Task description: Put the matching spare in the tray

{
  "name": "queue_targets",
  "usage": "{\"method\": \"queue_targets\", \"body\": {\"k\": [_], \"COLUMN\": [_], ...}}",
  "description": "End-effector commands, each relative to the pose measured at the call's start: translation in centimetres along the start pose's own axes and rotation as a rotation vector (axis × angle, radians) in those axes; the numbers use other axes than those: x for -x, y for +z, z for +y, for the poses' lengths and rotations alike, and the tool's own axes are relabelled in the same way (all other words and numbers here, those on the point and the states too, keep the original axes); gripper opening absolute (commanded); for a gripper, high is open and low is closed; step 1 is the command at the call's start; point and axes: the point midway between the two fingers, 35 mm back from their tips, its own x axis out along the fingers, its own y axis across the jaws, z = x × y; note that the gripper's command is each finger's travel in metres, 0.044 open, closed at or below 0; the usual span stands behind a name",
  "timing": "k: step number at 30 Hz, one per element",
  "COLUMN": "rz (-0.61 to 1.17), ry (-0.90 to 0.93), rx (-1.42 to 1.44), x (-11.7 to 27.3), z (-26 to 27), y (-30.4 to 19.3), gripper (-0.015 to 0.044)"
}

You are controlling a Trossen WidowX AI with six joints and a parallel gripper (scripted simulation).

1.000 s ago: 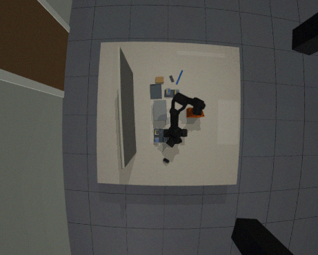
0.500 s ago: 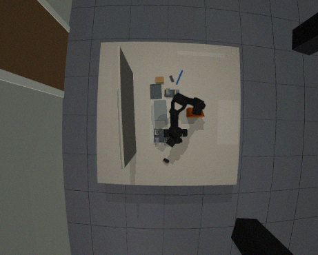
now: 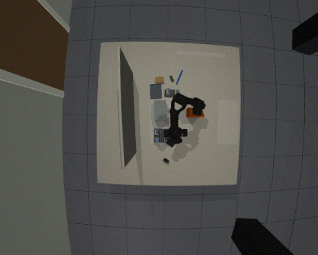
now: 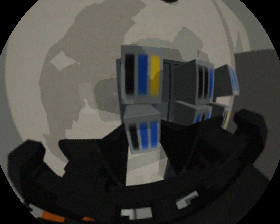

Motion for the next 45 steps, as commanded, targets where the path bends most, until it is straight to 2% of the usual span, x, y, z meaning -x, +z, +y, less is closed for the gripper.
{"method": "queue_targets", "body": {"k": [1,4,13,20,30,35,45], "rz": [0.0,-0.001,-0.001,-0.001,-0.003,-0.007,-0.061], "ry": [-0.001,-0.001,-0.002,-0.008,-0.001,0.0,-0.002], "rx": [0.0,0.001,0.006,0.012,0.008,0.01,0.028], "x": [0.0,1.0,7.5,8.2,14.9,15.5,16.9], "z": [0.0,-0.1,0.0,-0.1,0.2,-0.1,-5.4], "y": [0.0,0.1,0.1,0.2,0.2,-0.1,-3.8], "gripper": [0.0,0.0,0.0,0.0,0.0,0.0,0.0]}}
